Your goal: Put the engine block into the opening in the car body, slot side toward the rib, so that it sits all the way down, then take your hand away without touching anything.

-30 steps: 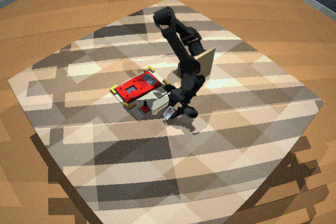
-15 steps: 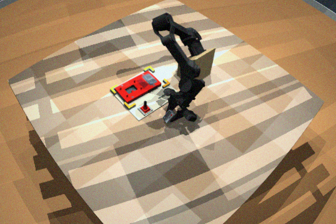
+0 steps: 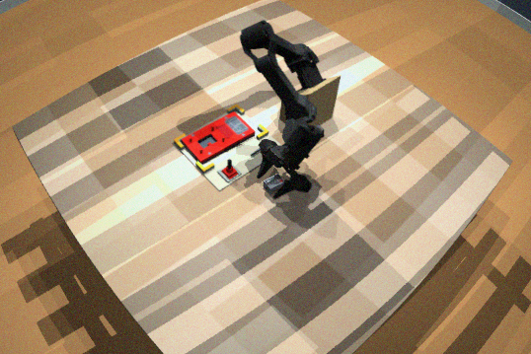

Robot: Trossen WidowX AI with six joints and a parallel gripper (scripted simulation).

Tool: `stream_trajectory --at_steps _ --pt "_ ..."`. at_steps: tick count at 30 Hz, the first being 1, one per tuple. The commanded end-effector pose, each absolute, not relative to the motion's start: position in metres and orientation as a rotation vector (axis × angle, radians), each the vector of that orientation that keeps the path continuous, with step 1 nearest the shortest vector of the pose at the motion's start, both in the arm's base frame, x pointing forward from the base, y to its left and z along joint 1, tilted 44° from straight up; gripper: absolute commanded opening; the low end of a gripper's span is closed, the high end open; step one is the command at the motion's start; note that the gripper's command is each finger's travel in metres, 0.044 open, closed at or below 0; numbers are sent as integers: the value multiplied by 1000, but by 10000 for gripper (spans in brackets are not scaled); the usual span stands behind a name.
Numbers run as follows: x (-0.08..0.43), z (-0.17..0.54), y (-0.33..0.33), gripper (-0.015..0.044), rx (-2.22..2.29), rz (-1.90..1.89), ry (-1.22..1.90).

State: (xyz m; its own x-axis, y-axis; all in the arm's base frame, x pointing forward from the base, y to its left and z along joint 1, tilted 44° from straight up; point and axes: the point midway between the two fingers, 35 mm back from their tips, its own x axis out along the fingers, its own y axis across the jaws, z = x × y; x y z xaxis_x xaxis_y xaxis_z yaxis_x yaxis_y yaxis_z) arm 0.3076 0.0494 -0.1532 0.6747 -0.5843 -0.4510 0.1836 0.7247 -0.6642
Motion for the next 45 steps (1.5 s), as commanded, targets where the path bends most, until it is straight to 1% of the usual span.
stream_trajectory --at_steps 1,5,16,37,45 --pt "307 -153 49 440 -623 -465 706" --pt "305 -152 51 440 -625 -465 713" --pt "276 -134 77 440 -624 -464 723" --pt "279 -137 76 440 -631 -456 728" --pt "283 -142 78 440 -848 -368 840"
